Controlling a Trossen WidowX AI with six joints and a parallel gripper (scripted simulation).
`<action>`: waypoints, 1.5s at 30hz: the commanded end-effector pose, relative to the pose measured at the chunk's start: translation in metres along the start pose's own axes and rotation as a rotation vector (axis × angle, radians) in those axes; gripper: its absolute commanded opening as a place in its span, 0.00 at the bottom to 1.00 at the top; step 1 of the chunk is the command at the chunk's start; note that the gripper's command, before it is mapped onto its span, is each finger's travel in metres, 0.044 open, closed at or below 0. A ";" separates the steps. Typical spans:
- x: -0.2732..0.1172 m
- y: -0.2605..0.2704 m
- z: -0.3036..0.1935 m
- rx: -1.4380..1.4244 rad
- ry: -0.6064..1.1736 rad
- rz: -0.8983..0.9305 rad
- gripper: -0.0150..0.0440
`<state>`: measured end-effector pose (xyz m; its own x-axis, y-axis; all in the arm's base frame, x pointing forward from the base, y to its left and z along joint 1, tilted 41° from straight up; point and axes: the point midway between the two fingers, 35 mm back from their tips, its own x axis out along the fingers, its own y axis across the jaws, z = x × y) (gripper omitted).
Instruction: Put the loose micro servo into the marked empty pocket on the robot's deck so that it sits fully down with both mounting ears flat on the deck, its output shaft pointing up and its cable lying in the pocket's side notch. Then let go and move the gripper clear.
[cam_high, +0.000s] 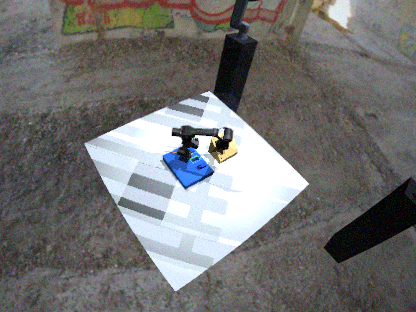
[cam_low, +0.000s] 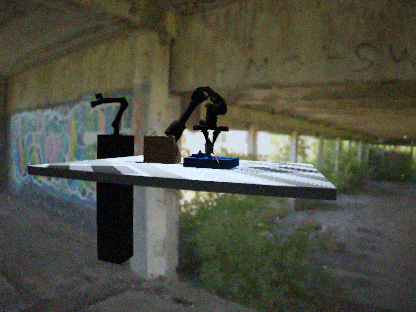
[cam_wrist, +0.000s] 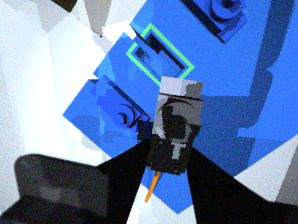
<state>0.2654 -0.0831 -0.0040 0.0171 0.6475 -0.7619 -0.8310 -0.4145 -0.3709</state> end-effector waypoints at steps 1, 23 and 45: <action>-0.004 0.000 0.001 -0.009 0.014 -0.002 0.25; -0.003 0.007 0.011 -0.008 0.013 -0.001 0.25; -0.003 0.012 0.021 -0.008 0.013 -0.001 0.25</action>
<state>0.2436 -0.0751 0.0023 0.0167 0.6479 -0.7615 -0.8316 -0.4138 -0.3703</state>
